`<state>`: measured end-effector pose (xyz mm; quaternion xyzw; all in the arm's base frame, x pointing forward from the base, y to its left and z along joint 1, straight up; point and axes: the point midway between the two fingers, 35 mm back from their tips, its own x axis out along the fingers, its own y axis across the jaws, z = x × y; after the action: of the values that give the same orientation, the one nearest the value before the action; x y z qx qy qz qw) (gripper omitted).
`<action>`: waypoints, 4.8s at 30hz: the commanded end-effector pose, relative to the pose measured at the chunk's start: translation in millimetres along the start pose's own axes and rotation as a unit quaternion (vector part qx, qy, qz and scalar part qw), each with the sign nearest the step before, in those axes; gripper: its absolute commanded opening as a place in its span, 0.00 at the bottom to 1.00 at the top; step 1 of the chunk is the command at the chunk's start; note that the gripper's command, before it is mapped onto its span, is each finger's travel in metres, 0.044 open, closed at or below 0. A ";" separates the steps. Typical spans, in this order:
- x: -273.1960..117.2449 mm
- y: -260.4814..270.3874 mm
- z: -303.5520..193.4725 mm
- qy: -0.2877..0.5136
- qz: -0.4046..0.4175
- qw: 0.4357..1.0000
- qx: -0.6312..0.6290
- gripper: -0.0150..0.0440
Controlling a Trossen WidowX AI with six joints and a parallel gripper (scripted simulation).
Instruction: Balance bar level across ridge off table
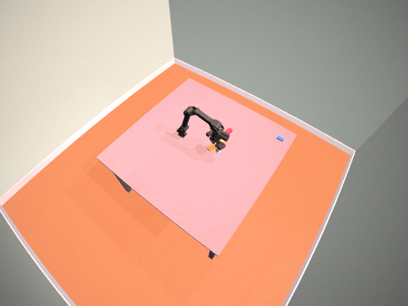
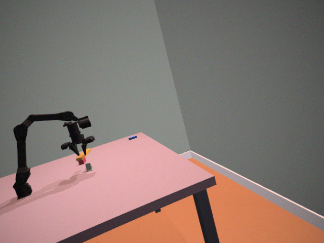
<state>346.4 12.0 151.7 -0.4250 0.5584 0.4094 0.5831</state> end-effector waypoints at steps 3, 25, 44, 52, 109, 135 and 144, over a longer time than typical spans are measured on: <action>5.9 -1.9 2.9 0.002 0.003 1.000 -0.005 0.25; 40.5 -3.4 3.9 0.002 0.003 1.000 -0.006 0.25; 44.9 -3.2 3.8 0.002 0.003 1.000 -0.007 0.25; 45.6 -3.1 3.8 0.002 0.003 1.000 -0.007 0.25; 50.4 -3.1 4.0 0.002 0.003 1.000 -0.007 0.25; 52.6 -3.0 4.0 0.002 0.003 1.000 -0.007 0.25; 53.3 -2.9 4.0 0.002 0.003 1.000 -0.007 0.25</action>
<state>352.5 15.1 99.8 -0.4265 0.5585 0.4130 0.5794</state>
